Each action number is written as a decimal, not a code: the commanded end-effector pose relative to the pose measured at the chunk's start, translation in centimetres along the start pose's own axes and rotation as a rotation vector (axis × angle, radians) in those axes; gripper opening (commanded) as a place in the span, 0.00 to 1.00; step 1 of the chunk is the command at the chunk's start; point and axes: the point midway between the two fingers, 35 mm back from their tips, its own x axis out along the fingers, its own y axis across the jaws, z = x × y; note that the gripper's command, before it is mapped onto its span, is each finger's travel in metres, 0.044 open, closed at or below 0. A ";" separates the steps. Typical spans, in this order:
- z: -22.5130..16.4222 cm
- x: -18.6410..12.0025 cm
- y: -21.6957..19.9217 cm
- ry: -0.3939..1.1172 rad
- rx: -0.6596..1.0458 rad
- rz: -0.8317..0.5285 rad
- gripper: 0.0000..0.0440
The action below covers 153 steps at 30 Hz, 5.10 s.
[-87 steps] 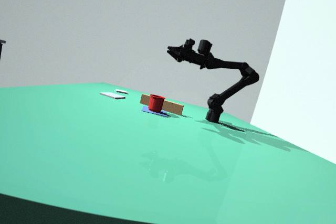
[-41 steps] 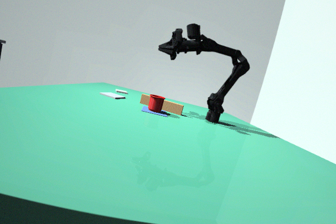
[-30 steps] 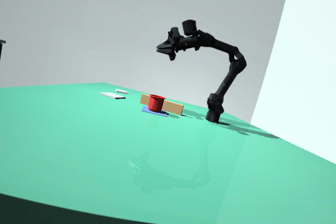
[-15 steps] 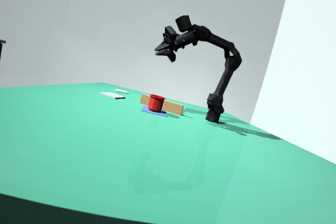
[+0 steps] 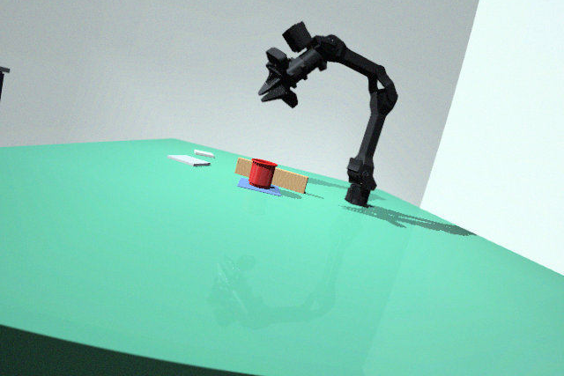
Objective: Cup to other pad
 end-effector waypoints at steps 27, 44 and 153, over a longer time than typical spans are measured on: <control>-4.4 4.4 -4.6 0.276 0.101 -0.378 0.31; -7.2 7.4 -8.1 0.372 0.122 -0.578 0.36; -0.4 6.1 -24.1 0.115 0.464 -0.580 0.00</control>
